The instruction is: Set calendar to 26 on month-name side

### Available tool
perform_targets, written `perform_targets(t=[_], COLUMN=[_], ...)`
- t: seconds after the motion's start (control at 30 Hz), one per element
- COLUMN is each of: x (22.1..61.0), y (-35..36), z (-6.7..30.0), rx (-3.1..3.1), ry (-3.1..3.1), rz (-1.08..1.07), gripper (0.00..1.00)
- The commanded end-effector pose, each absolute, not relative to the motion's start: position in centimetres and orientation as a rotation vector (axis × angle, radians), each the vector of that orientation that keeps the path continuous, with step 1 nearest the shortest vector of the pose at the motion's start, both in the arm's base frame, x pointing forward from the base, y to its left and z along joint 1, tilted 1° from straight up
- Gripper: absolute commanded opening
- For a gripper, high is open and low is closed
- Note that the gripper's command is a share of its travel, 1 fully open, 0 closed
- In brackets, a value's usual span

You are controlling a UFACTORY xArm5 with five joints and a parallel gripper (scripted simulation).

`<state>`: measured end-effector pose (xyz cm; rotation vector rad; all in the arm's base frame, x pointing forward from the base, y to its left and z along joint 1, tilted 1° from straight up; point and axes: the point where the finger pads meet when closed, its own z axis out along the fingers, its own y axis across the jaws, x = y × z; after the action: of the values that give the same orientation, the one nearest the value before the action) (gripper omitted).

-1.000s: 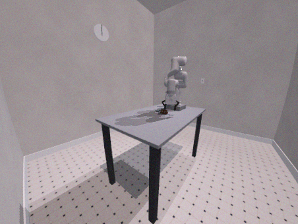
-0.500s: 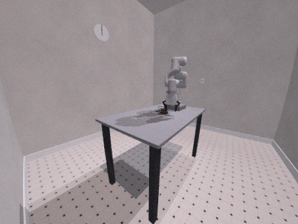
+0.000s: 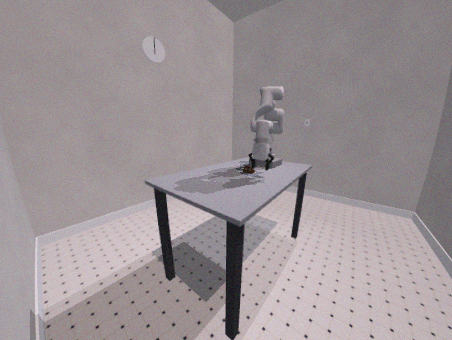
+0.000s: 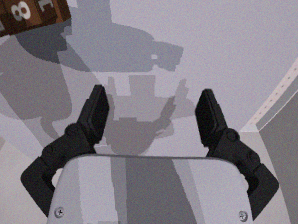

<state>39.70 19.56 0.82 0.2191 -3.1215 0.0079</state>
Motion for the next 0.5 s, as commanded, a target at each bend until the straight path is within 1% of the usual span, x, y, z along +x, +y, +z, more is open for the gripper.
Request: perform_targets(t=[0.0, 0.47], x=[40.15, 40.16], y=[20.11, 20.12], z=[0.9, 0.28], rx=[0.196, 0.196], ry=[-3.124, -3.124], rz=[0.007, 0.007], gripper=[1.0, 1.0])
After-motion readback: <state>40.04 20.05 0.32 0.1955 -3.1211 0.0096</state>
